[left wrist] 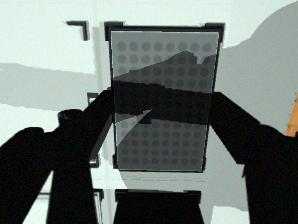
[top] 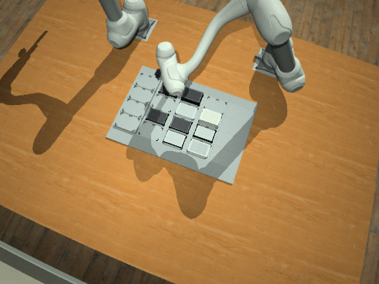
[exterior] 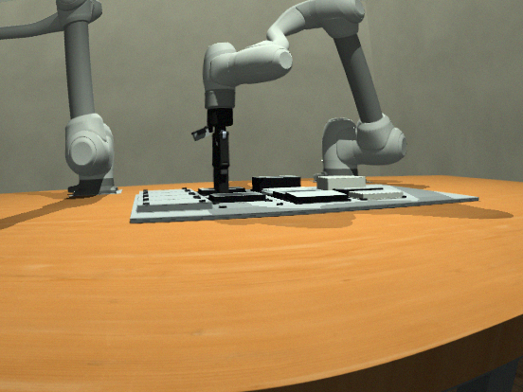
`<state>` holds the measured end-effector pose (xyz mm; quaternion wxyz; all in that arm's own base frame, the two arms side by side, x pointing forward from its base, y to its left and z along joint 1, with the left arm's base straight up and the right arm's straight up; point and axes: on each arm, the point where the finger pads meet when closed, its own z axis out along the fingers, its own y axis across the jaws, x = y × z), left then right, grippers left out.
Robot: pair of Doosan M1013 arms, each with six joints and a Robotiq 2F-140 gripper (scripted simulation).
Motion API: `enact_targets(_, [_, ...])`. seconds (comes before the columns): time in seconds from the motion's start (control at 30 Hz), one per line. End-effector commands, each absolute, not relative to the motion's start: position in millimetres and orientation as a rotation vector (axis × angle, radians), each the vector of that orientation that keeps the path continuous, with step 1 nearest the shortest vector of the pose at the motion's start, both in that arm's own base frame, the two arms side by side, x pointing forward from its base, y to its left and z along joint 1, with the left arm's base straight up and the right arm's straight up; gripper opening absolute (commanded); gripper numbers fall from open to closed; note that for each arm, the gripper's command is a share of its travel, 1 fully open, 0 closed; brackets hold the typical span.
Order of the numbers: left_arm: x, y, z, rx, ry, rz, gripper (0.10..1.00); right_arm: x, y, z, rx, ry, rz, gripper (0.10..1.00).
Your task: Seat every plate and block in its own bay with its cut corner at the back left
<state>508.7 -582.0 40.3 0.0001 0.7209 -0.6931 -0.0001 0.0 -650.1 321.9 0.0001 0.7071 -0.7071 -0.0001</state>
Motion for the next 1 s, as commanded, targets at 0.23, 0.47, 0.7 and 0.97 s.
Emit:
enact_targets(0.23, [509.2, -582.5, 41.0, 2.264, -2.178, 0.003, 0.099, 0.1, -650.3, 322.8, 2.221, -2.221, 0.002, 1.0])
enact_targets(0.47, [509.2, -582.5, 40.6, 2.264, -2.178, 0.003, 0.099, 0.1, -650.3, 322.8, 2.221, -2.221, 0.002, 1.0])
enact_targets(0.7, [509.2, -582.4, 40.6, 2.265, -2.178, 0.003, 0.099, 0.1, -650.3, 322.8, 2.221, -2.221, 0.002, 1.0])
enact_targets(0.97, [509.2, -582.4, 40.6, 2.265, -2.178, 0.003, 0.698, 0.1, -650.3, 322.8, 2.221, -2.221, 0.002, 1.0])
